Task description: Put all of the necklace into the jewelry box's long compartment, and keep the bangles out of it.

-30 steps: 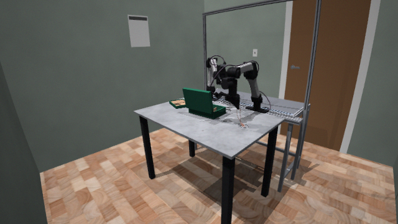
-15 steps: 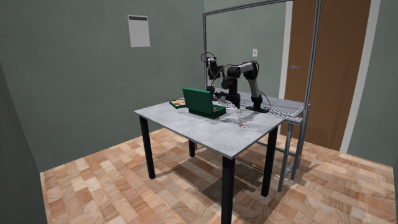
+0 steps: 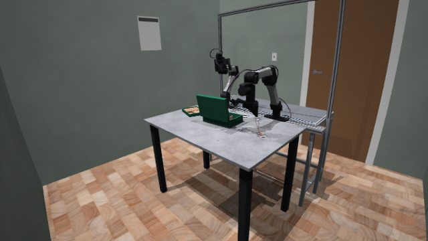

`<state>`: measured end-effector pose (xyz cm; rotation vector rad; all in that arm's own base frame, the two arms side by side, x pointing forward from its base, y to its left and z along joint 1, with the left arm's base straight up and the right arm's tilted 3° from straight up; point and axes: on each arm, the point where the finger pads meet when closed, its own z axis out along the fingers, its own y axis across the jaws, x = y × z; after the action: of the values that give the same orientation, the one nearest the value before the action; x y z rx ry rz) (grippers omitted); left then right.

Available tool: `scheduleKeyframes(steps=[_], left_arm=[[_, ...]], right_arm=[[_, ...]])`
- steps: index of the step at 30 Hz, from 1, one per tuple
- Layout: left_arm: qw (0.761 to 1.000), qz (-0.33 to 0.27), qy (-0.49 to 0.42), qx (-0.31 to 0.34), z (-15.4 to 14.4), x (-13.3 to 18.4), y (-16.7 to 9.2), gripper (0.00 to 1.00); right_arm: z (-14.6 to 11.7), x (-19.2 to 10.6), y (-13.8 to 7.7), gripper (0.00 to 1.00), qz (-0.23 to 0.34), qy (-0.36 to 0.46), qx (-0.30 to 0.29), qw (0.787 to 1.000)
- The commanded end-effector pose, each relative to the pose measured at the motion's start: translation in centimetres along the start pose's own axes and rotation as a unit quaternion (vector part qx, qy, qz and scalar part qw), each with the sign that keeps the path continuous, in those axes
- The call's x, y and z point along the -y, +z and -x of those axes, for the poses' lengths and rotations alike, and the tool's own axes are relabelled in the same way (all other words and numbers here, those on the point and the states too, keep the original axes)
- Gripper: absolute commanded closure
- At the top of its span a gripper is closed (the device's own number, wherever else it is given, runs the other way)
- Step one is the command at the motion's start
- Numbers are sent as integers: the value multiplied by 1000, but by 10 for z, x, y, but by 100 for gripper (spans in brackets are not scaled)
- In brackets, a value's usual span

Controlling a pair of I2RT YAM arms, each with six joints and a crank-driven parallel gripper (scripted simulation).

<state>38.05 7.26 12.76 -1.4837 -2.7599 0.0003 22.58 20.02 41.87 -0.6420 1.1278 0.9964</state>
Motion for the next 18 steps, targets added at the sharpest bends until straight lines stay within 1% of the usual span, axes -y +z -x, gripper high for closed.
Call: scheduleKeyframes(steps=[1,4,5,6,7,8,16,17,18], left_arm=[[1000,6,0,4,2,-1,-5,100],[1000,1,-3,1,0,2,-6,100],[1000,3,-3,1,4,-4,0,100],[1000,10,-3,3,3,-1,-6,100],[1000,18,-3,5,5,-4,-6,100],[999,33,-3,12,6,-4,-16,100],[998,53,1,15,17,2,-20,100],[998,57,1,16,18,2,-21,100],[998,62,2,18,21,3,-23,100]], right_arm=[[-7,-17,-33,0,41,27,-39,998],[-3,-24,-52,0,34,18,-50,998],[-3,-26,-57,0,32,15,-52,998],[-2,-28,-61,0,30,11,-55,998],[-1,-29,-64,0,27,8,-56,998],[-1,-30,-66,0,25,5,-56,998],[2,-25,-68,0,7,-6,-49,999],[2,-22,-68,0,0,-4,-47,999],[6,-18,-66,0,-18,-4,-40,999]])
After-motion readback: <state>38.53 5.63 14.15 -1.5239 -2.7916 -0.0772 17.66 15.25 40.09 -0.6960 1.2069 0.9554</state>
